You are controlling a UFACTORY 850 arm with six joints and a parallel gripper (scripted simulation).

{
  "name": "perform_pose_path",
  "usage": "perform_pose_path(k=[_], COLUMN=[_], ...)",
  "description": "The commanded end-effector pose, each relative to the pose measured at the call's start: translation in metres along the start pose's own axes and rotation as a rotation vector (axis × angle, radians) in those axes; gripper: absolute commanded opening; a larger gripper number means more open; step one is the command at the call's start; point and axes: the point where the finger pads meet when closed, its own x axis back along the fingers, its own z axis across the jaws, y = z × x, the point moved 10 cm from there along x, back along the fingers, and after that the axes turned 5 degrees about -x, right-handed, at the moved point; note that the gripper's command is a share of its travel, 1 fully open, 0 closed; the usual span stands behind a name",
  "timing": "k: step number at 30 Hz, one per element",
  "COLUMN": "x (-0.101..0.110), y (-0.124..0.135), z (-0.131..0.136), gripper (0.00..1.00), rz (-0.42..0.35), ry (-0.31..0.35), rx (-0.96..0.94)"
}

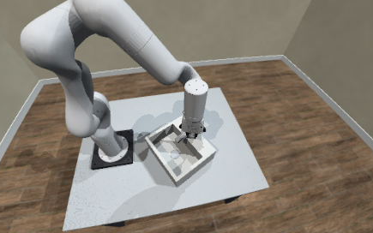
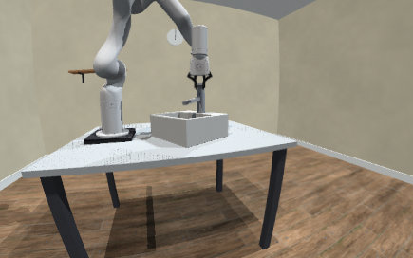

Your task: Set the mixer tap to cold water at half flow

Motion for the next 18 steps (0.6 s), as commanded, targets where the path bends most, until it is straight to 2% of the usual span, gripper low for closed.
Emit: perform_pose_path(k=[1,18], x=[0.0008,0.0092], y=[-0.0001,-0.003], z=[0.0005,0.0002], gripper=[0.0,0.0], rz=[0.0,0.0], ry=[0.002,0.002], rx=[0.0,0.0])
